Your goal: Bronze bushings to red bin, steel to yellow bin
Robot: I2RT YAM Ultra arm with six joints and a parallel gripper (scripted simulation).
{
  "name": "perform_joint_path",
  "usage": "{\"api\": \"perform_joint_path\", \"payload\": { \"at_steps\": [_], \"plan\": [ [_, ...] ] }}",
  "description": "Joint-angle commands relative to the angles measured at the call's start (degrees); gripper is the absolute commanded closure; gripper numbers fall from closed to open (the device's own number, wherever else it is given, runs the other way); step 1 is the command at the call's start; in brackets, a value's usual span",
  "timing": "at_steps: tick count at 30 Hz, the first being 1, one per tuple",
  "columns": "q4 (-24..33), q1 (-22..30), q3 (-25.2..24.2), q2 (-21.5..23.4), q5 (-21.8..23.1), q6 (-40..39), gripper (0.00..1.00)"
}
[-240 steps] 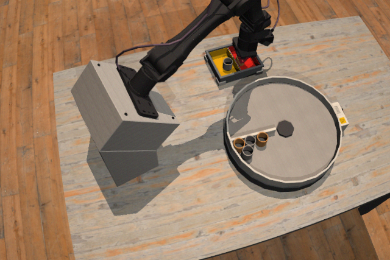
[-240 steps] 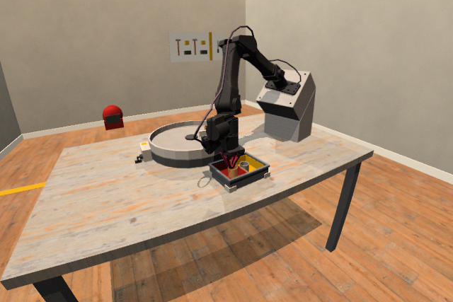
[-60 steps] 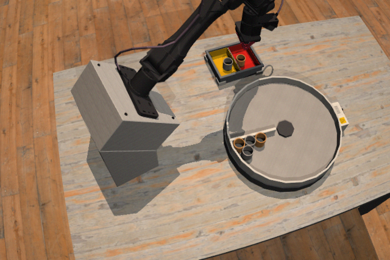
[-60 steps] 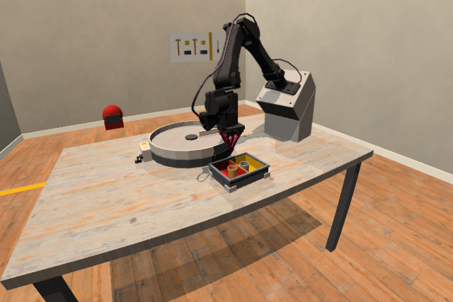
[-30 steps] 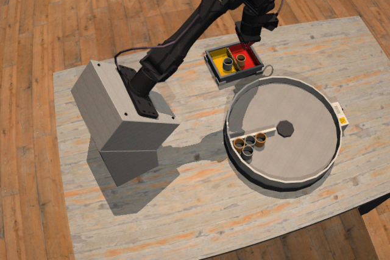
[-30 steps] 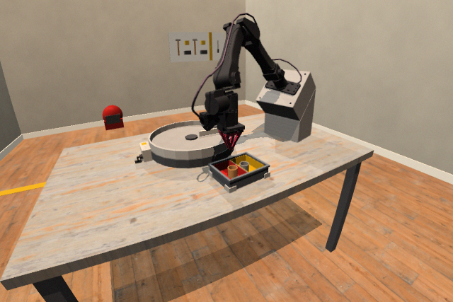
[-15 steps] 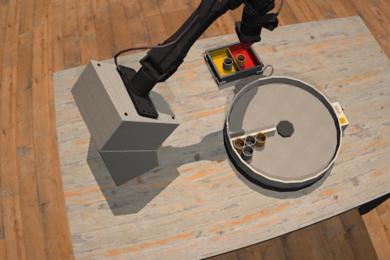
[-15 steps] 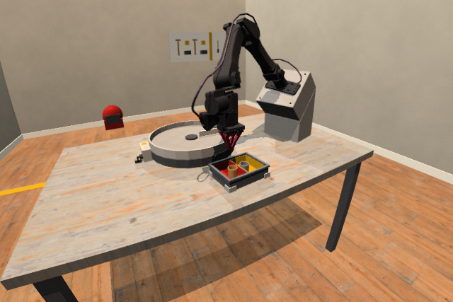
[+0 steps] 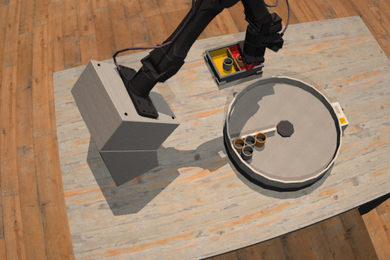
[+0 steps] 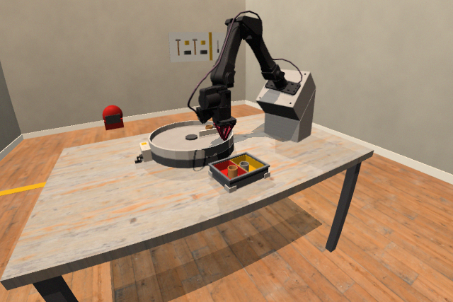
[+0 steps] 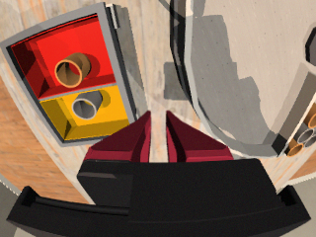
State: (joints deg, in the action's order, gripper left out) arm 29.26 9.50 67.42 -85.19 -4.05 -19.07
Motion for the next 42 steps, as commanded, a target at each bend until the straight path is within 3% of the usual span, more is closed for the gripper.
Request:
{"api": "perform_joint_path", "payload": {
  "at_steps": [1,5,7,12,14,15,19,24,26,42],
  "plan": [
    [-3.74,-7.53,-5.36,4.41,6.33,7.08,0.86],
    [-7.08,-20.39,-11.14,6.00,14.38,16.04,0.86],
    [-8.59,-27.27,-13.16,3.78,19.06,20.60,0.86],
    [-10.95,-42.07,-11.03,-1.73,28.33,32.42,0.86],
    [-10.95,-42.07,-11.03,-1.73,28.33,32.42,0.86],
    [-9.64,-44.83,-10.01,-4.03,31.59,34.92,0.86],
    [-8.88,-51.02,-7.35,-8.94,35.50,40.77,0.86],
    [-7.26,-53.27,-5.08,-11.66,37.48,43.66,0.86],
    [-6.96,-53.27,-4.85,-9.80,37.54,43.95,0.86],
    [-7.08,-53.32,-5.32,-10.22,37.74,43.94,0.86]
  ]
}}
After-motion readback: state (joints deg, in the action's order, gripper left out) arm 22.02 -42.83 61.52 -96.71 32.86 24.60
